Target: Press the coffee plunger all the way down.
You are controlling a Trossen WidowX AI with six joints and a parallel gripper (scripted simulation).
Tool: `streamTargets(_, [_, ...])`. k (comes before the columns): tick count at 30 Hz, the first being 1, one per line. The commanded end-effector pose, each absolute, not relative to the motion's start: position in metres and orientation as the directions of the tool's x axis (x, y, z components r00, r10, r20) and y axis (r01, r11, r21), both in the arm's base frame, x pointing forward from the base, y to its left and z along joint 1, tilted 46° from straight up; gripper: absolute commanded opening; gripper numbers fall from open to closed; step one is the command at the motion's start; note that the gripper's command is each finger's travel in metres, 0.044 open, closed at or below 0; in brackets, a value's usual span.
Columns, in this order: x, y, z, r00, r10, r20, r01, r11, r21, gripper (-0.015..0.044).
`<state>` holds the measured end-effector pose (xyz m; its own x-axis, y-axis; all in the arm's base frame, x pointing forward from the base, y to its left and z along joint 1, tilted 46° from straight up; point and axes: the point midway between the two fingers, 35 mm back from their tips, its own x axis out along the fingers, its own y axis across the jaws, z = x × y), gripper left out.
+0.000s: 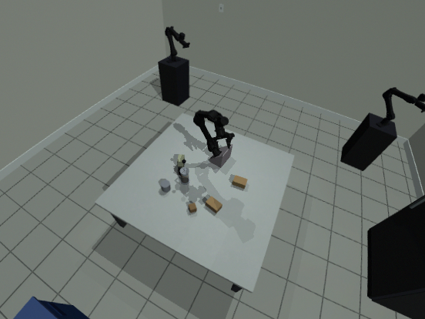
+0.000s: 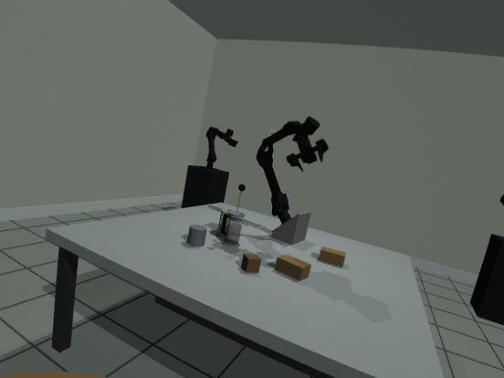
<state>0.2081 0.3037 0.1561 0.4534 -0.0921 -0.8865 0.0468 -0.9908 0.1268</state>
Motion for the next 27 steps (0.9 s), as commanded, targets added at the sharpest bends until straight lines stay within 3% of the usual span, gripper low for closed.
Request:
streamTargets(1, [0.262,0.249,0.177,0.674,-0.200,-0.711,-0.600,-0.710,-0.368,0.0440])
streamTargets(13, [0.290,0.203,0.201,0.782,-0.310,-0.541,-0.606,-0.173,-0.777,0.0440])
streamTargets(20, [0.301,0.173,0.215,0.814,-0.393,-0.428,-0.394,0.168,-0.904,0.0440])
streamTargets(27, [0.305,0.141,0.230,0.817,-0.485,-0.311,-0.071,0.450,-0.890,0.0440])
